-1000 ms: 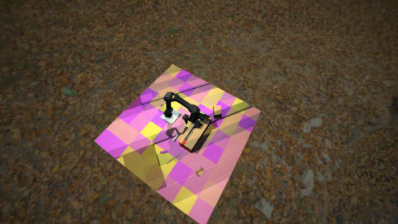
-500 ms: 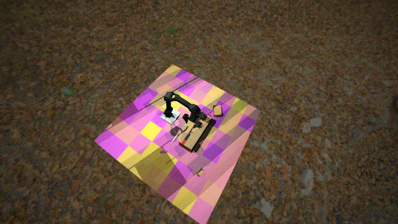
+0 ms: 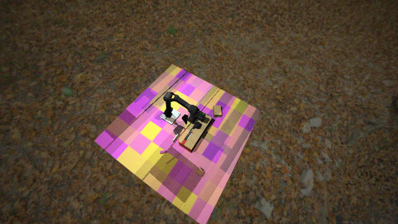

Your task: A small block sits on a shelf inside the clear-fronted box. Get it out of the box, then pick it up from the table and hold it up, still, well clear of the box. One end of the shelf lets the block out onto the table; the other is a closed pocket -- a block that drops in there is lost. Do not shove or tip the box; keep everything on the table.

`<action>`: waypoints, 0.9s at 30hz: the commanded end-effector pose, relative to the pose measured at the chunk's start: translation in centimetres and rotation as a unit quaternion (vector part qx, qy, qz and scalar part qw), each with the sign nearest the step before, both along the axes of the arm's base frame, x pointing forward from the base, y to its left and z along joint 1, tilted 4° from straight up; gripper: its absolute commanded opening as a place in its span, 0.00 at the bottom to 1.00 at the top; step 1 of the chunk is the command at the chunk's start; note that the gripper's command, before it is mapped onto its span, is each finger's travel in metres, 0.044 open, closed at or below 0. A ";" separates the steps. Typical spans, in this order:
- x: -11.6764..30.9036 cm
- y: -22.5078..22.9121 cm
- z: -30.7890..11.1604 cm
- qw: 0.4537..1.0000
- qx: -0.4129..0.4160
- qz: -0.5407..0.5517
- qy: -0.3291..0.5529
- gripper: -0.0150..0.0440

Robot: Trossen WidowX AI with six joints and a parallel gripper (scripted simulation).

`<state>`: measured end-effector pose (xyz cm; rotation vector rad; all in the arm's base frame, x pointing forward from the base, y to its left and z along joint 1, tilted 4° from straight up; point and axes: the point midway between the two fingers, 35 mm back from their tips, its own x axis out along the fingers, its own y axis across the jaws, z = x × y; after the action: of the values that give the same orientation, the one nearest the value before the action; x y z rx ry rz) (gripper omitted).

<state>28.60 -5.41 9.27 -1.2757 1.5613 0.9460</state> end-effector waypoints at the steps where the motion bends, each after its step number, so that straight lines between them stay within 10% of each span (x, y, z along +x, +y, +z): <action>1: -0.2 -0.5 -0.1 1.000 -0.002 0.001 0.002 0.93; 27: -0.2 -0.8 -0.1 1.000 -0.002 0.001 0.002 0.93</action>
<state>28.39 -5.99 9.14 -1.2799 1.5657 0.9511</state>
